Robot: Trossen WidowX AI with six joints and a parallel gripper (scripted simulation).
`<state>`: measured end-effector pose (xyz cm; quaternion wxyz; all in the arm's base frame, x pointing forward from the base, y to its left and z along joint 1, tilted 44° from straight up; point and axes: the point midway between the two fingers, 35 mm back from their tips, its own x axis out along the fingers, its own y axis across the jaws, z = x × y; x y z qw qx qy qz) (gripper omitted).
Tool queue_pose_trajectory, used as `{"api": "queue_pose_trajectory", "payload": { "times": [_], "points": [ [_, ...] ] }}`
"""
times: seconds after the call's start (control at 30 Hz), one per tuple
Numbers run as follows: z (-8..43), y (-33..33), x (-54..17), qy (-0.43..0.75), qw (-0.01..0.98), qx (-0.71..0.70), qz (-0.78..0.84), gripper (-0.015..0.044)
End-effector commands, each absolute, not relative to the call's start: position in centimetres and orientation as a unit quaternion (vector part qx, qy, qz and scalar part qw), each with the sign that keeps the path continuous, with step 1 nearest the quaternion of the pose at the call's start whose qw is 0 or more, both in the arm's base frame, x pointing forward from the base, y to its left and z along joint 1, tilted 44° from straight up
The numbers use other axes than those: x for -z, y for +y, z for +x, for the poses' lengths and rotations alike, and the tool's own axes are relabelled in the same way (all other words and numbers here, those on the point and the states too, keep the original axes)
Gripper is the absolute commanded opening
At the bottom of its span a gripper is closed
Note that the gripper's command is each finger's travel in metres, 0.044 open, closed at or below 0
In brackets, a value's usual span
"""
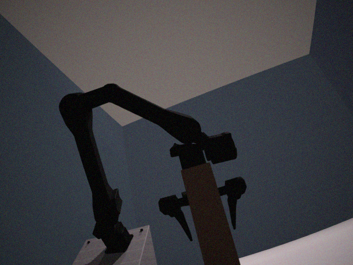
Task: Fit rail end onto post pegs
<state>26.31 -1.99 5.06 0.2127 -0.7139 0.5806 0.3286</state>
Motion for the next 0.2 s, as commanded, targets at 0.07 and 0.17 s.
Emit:
{"api": "queue_pose_trajectory", "payload": {
  "times": [0.07, 0.17],
  "points": [
    [26.46, -1.79, -5.11, 0.580, 0.216, -0.328, -0.714, 0.0440],
    [26.46, -1.79, -5.11, 0.580, 0.216, -0.328, -0.714, 0.0440]
  ]
}}
